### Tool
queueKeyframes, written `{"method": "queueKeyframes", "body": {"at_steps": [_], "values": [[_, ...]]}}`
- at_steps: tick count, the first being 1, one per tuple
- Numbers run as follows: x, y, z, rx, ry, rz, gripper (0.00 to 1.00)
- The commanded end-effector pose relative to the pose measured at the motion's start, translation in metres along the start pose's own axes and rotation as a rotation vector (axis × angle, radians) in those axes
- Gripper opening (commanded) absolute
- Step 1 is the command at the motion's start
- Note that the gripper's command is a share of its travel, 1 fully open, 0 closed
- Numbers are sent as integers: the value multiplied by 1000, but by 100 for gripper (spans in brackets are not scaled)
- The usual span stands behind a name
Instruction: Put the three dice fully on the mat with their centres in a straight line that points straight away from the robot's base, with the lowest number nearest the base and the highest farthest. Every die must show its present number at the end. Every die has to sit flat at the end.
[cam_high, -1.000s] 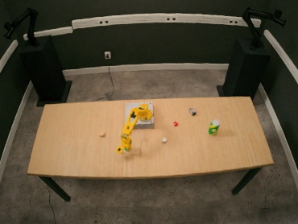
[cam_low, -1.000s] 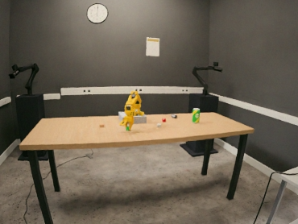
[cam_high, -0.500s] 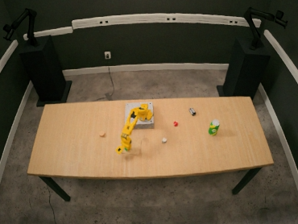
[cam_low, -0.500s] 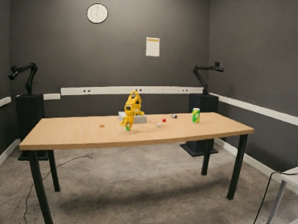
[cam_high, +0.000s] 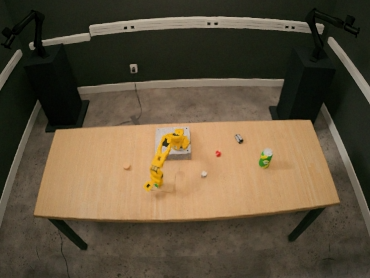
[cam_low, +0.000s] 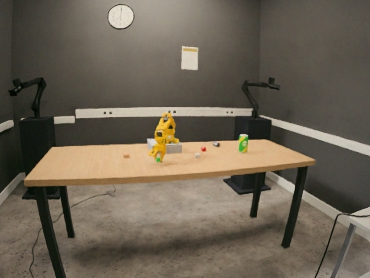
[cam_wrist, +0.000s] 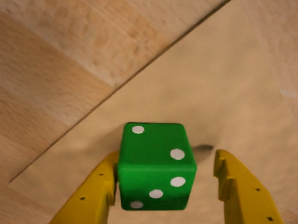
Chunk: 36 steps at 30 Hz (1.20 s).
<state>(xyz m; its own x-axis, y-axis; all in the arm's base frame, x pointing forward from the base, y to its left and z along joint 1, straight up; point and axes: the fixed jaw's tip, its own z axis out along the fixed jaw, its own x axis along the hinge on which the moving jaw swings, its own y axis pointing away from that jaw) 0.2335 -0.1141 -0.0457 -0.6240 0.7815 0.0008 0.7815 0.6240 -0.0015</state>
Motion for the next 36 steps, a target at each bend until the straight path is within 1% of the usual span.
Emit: {"method": "queueKeyframes", "body": {"at_steps": [1, 7, 15, 19, 23, 28, 30, 36], "values": [[3, -3, 5, 7, 19, -1, 29], [3, -3, 5, 7, 19, -1, 33], [3, -3, 5, 7, 19, -1, 33], [3, -3, 1, 7, 19, -1, 33], [2, -3, -8, 7, 19, -1, 33], [1, -2, -25, 7, 19, -1, 33], [1, -2, -25, 7, 19, -1, 33], [2, -2, -45, 7, 19, -1, 33]]}}
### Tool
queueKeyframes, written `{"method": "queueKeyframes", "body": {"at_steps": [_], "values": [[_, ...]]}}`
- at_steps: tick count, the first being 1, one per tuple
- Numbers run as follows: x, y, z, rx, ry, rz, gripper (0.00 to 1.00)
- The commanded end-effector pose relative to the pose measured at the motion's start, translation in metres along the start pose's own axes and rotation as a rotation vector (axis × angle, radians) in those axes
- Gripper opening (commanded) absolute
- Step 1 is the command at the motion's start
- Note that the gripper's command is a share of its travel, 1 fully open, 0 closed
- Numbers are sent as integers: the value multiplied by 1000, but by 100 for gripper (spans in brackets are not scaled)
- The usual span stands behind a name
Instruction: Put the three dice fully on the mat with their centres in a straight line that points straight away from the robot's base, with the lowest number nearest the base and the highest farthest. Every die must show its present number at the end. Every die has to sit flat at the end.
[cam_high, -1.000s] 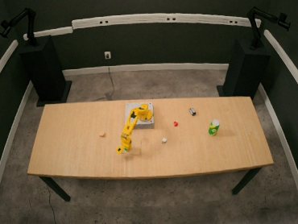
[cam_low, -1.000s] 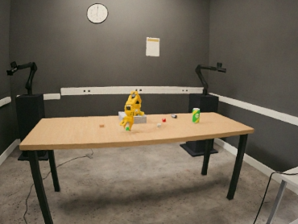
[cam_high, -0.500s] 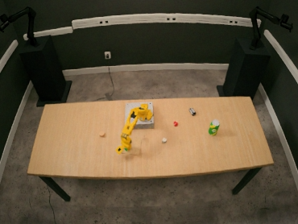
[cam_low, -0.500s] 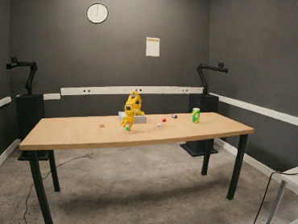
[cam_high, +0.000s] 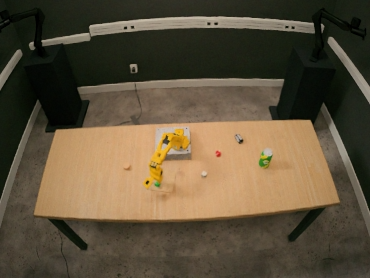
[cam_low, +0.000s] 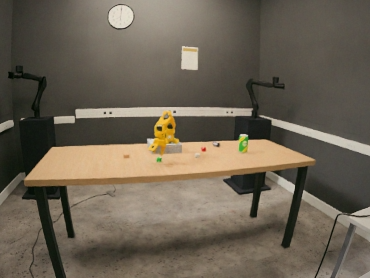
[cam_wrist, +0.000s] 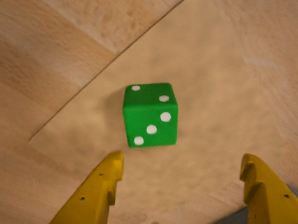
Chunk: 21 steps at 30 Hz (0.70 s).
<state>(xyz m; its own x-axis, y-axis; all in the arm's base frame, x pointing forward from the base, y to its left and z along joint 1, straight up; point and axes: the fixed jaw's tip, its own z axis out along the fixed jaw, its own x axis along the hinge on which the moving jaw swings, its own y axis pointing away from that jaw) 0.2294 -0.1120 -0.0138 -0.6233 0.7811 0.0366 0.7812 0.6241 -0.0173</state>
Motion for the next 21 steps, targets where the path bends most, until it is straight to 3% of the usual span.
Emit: {"method": "queueKeyframes", "body": {"at_steps": [1, 6, 21], "values": [[-2, -1, -16, -9, -17, -1, 33], [-1, -1, -23, -9, -17, -1, 33], [-1, -1, -24, -9, -17, -1, 33]]}}
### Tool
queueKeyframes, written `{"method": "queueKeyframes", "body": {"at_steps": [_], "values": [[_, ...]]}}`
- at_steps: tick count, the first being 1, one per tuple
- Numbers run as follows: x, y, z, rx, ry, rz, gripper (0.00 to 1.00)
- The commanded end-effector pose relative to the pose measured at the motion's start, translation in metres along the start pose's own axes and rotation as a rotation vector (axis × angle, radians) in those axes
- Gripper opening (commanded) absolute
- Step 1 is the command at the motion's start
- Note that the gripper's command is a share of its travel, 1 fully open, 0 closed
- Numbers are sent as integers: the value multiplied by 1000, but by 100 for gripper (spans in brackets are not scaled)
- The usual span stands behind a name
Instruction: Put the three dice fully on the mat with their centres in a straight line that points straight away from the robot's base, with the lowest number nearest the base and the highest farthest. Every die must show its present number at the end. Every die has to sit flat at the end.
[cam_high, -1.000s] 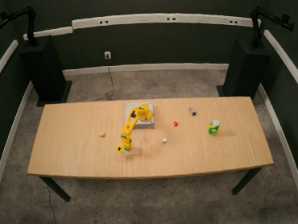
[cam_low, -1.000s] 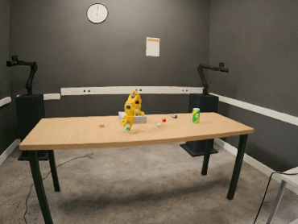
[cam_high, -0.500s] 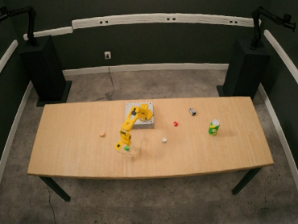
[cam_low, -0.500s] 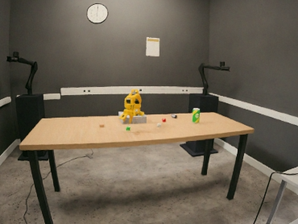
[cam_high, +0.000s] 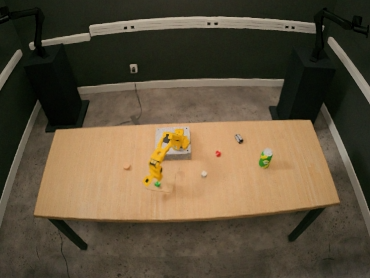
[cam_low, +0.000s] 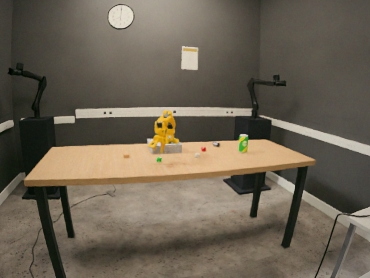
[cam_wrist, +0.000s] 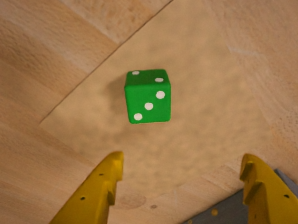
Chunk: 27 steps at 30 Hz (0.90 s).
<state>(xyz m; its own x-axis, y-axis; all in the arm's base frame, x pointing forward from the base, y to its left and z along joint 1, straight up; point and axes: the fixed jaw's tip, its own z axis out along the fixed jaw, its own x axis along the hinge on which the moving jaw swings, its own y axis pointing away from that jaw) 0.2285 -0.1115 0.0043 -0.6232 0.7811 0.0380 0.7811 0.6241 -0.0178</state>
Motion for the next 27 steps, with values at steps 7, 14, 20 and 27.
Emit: {"method": "queueKeyframes", "body": {"at_steps": [7, 14, 20, 27], "values": [[-3, -1, -5, -9, -18, -1, 33], [-6, 1, -16, -26, -58, -1, 33], [-16, 5, -50, -84, -191, -1, 32], [-21, 7, -88, -145, -331, -1, 32]]}}
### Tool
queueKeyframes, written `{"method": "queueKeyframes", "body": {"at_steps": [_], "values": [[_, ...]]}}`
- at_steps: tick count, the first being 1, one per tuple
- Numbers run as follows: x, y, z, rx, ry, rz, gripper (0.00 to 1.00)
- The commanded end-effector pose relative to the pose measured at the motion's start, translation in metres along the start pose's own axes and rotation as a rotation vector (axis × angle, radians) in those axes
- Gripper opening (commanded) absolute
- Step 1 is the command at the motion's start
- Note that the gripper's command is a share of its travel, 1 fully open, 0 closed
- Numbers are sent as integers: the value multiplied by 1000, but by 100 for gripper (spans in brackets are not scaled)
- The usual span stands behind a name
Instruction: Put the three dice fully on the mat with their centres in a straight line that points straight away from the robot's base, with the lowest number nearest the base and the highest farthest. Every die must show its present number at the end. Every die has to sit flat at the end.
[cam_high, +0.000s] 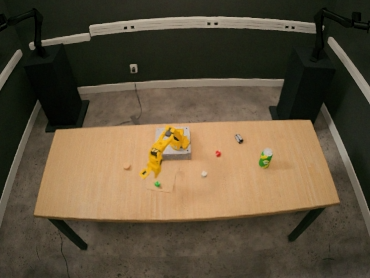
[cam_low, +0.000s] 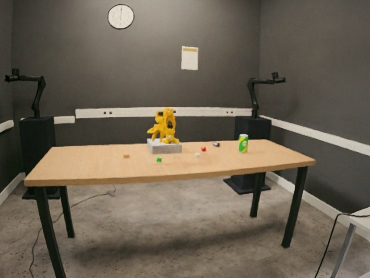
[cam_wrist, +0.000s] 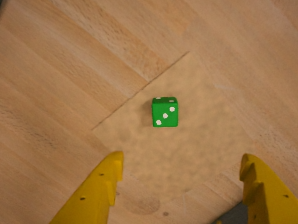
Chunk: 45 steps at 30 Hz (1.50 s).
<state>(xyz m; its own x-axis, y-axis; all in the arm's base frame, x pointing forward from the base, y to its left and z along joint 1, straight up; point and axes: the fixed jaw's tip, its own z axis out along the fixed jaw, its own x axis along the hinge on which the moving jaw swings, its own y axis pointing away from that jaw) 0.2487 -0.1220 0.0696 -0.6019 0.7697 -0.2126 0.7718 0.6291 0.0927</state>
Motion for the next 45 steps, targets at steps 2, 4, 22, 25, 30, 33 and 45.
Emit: {"method": "queueKeyframes", "body": {"at_steps": [2, 4, 22, 25, 30, 33, 45], "values": [[-12, 3, -34, -55, -128, -1, 32], [-15, 5, -44, -72, -168, -1, 32], [-16, 9, -59, -100, -223, -17, 31], [-14, 13, -59, -105, -221, -41, 31], [-8, 23, -59, -116, -216, -94, 31], [-3, 30, -59, -125, -212, -131, 31], [50, 90, -61, -208, -183, -508, 31]]}}
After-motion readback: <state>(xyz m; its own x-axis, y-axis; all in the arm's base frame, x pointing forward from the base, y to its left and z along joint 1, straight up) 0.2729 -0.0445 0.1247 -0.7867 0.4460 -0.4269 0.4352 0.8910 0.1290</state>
